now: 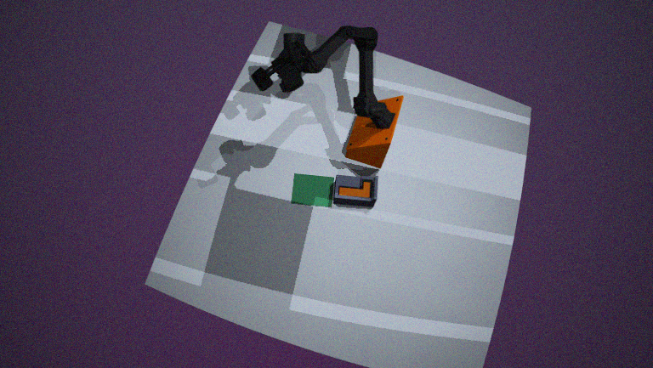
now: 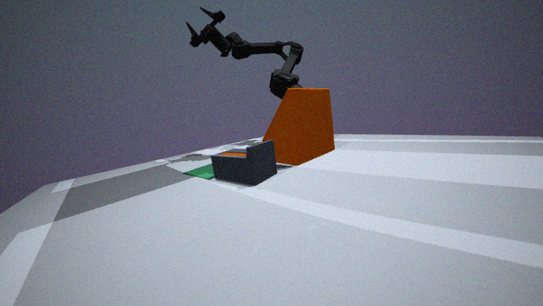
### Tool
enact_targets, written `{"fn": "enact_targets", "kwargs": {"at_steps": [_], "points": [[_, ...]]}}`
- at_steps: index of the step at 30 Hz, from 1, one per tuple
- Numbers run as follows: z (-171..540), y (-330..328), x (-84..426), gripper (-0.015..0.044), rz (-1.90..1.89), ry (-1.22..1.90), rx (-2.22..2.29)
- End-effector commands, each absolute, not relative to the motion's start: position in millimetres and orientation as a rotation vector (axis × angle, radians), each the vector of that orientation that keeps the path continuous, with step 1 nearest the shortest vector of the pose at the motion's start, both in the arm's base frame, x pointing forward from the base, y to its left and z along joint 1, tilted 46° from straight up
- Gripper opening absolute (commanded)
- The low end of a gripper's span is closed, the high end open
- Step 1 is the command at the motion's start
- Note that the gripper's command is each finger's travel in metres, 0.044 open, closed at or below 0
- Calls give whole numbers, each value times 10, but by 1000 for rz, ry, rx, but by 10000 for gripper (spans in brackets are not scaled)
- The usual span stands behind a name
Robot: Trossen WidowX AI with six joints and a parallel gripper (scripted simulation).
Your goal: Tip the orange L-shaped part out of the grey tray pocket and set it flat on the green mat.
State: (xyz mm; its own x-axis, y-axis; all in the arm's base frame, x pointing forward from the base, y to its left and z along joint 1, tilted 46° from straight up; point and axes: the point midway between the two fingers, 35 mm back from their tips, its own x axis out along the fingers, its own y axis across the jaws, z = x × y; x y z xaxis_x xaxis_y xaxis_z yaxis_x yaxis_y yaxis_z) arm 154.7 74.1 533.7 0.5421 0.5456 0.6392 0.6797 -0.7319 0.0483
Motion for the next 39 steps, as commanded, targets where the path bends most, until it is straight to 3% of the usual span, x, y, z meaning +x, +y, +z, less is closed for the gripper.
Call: {"fn": "enact_targets", "kwargs": {"at_steps": [1,9,16,23,30,39], "points": [[5322,734,1592,374,-927,-1030,-2557],[4590,699,2704,180,-181,-763,-2096],[3595,866,3429,180,272,-374,-1656],[2546,1052,3719,180,500,64,-1297],[1477,1171,3640,180,556,550,-1001],[382,1102,3114,180,352,1118,-799]]}}
